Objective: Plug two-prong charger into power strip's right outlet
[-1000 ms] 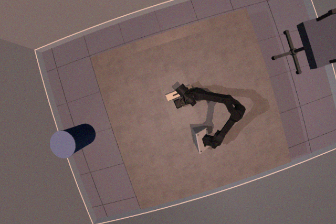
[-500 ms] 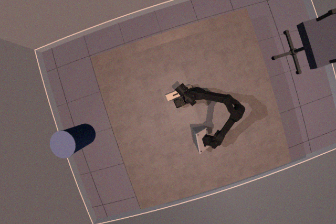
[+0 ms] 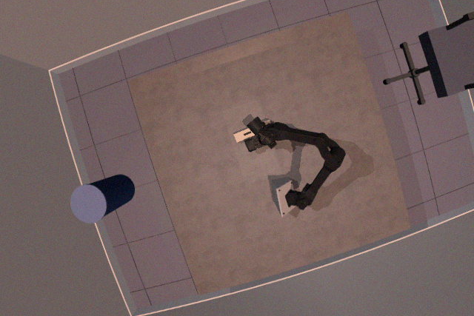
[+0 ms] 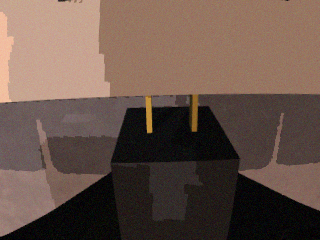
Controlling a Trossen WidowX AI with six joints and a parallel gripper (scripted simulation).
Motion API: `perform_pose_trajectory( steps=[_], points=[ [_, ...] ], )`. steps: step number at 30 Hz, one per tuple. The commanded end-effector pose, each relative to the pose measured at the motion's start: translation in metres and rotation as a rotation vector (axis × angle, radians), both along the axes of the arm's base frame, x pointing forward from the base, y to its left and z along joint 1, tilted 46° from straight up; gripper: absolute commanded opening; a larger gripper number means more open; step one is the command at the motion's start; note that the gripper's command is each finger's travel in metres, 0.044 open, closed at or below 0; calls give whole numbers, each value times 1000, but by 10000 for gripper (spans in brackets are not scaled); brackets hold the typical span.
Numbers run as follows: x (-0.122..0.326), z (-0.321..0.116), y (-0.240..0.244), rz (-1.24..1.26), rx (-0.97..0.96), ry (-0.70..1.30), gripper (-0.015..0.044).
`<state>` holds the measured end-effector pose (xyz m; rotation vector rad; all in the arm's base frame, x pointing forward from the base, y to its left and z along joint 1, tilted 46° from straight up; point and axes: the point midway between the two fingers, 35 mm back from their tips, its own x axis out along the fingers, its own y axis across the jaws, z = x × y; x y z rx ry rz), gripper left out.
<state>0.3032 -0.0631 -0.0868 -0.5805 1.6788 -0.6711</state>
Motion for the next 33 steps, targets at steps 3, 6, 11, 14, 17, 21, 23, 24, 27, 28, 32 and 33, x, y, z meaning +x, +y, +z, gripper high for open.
perform_pose_trajectory(
  steps=[3,6,11,14,17,21,23,24,27,28,32,33],
  points=[
    [1,0,-1,5,-4,5,0],
    [1,0,-1,5,-4,5,0],
    [1,0,-1,5,-4,5,0],
    [2,0,-1,5,-4,5,0],
    [3,0,-1,5,-4,5,0],
    [5,0,-1,5,-4,4,0],
    [5,0,-1,5,-4,4,0],
    [6,0,-1,5,-4,4,0],
    [7,0,-1,5,-4,4,0],
    [7,0,-1,5,-4,4,0],
    [8,0,-2,5,-4,4,0],
    [9,0,-2,5,-4,4,0]
  ],
)
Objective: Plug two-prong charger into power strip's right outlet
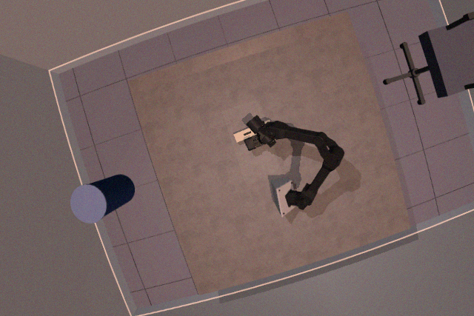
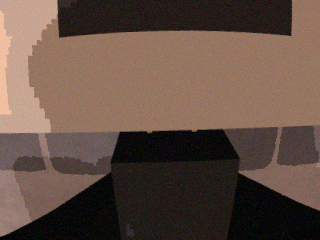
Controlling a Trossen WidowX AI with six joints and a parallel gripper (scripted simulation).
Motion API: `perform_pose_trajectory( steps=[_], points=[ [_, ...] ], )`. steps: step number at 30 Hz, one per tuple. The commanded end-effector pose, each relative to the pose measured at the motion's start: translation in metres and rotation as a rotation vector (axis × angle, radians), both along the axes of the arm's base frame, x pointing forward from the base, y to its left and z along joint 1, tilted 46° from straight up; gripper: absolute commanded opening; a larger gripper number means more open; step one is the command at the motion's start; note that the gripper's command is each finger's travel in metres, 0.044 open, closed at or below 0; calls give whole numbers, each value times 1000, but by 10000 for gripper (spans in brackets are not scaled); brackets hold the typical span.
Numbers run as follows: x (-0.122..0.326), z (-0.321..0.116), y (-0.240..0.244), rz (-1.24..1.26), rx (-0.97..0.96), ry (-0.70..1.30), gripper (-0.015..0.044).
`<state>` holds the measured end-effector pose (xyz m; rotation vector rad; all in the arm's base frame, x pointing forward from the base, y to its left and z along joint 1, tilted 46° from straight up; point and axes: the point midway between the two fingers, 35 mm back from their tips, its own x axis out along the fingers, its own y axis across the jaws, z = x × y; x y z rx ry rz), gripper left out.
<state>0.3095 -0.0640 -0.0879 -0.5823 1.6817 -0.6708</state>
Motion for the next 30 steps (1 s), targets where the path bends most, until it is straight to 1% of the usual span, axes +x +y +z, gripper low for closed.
perform_pose_trajectory(
  steps=[1,30],
  points=[
    [3,1,-1,5,-4,1,0],
    [11,0,-1,5,-4,0,0]
  ],
)
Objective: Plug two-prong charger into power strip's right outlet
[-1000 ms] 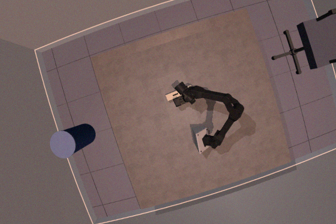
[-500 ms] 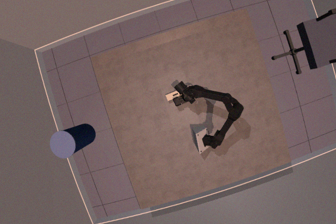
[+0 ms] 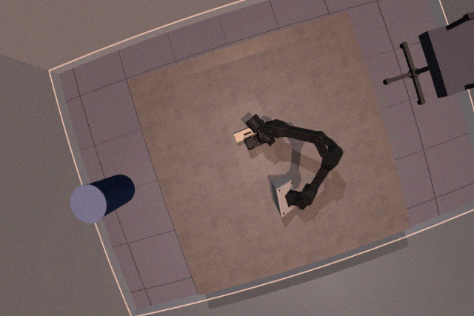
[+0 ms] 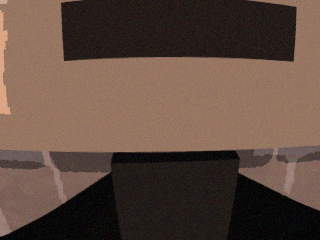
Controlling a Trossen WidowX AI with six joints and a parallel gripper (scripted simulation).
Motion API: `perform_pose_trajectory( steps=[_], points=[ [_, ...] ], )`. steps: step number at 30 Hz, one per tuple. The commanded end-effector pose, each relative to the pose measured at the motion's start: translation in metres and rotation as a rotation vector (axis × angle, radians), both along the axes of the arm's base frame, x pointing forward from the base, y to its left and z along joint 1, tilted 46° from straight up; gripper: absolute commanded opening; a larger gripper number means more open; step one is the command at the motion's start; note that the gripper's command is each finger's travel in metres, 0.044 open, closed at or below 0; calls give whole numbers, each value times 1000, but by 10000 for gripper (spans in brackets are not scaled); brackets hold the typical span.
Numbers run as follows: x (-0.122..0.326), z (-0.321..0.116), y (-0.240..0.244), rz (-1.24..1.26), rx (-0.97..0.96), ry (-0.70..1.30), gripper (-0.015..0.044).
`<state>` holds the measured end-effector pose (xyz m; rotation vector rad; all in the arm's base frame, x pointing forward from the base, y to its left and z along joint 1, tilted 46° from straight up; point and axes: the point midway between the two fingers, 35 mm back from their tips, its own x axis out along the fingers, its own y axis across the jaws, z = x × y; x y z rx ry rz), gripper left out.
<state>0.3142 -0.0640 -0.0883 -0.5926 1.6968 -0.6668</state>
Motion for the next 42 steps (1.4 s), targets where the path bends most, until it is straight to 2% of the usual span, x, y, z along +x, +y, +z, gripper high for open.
perform_pose_trajectory(
  steps=[1,42],
  points=[
    [7,0,-1,3,-3,-17,0],
    [18,-2,-4,3,-3,-18,0]
  ],
)
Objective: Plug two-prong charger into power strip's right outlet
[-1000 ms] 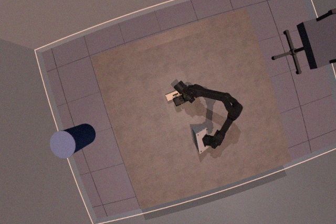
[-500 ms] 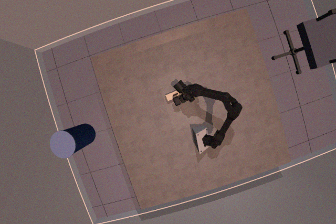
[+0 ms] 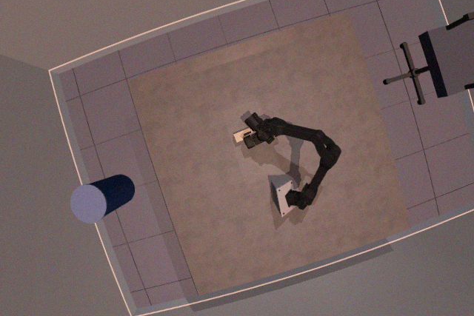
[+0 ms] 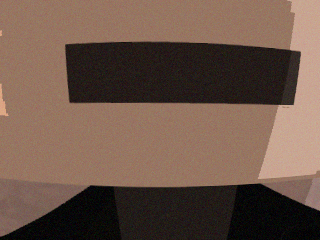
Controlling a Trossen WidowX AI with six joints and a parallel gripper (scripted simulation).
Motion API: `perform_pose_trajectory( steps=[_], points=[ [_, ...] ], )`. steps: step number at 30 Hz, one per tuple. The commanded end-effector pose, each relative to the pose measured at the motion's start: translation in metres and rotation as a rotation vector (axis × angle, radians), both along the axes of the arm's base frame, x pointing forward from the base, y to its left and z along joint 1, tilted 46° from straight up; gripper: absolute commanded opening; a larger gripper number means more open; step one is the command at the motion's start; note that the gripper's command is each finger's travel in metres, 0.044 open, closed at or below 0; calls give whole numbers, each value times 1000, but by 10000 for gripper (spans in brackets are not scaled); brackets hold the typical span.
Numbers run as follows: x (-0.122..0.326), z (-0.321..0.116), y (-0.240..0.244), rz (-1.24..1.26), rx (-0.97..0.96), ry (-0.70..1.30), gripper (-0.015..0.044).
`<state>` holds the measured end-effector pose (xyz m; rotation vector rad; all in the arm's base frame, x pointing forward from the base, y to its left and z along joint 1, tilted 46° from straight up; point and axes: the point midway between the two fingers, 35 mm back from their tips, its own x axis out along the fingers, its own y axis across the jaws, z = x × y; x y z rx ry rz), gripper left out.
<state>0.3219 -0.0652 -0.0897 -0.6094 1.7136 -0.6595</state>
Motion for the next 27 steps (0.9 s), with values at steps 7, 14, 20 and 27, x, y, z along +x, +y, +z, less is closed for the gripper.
perform_pose_trajectory(
  steps=[7,14,20,27],
  points=[
    [9,-1,-3,-4,0,-40,0],
    [8,-1,-3,-4,0,-40,0],
    [8,0,-3,-4,0,-39,0],
    [7,0,-2,-4,0,-39,0]
  ],
)
